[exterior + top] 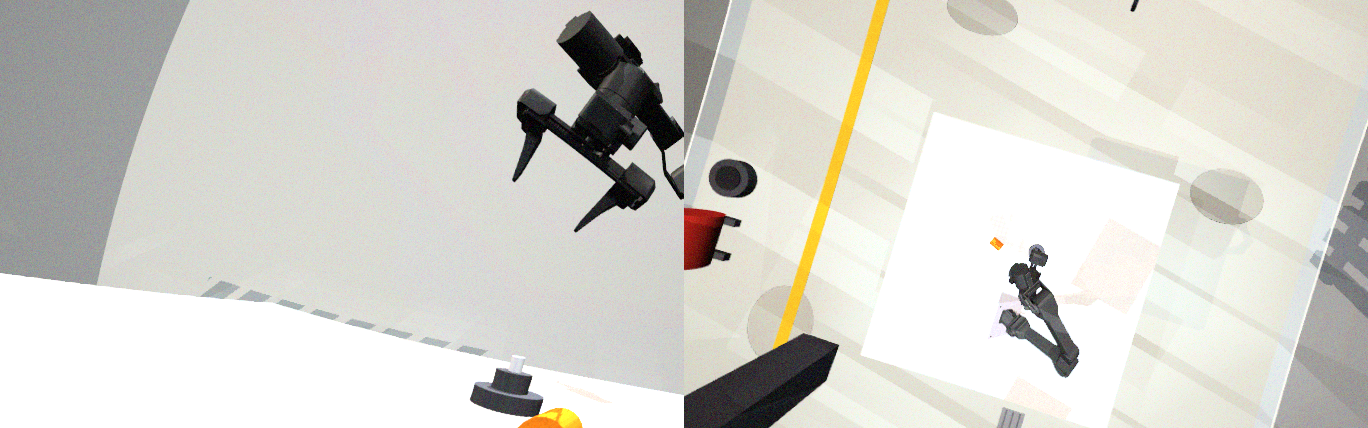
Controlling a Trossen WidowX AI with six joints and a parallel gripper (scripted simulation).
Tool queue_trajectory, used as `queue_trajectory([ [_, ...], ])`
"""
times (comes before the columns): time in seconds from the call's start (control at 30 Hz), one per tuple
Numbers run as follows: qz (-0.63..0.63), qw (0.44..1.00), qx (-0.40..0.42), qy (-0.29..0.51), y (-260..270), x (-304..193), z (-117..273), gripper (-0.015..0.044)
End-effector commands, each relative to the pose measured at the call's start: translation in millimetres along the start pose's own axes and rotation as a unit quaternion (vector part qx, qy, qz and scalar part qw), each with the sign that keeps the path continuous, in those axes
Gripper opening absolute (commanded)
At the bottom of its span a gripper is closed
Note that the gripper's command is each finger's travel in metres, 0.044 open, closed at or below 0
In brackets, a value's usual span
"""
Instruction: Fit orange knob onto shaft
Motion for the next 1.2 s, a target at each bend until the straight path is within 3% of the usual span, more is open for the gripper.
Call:
queue_trajectory([
  [0.0,-0.043,0.998,0.056,-0.001,11.9,51.0,-25.4,0.044],
  [0.43,-0.179,0.957,0.215,0.081,105.9,176.4,-119.2,0.044],
  [1.17,-0.181,0.956,0.217,0.083,122.1,180.4,-145.9,0.044],
])
Point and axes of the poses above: the point midway between the two fingers, 35 mm back from their tips, its own z axis back along the fingers, its own y axis across the jaws, x = y × z, the point moved 2 cm from there along z, back along the fingers, and after that the axes turned 13 degrees about -z, right-handed, at the moved point
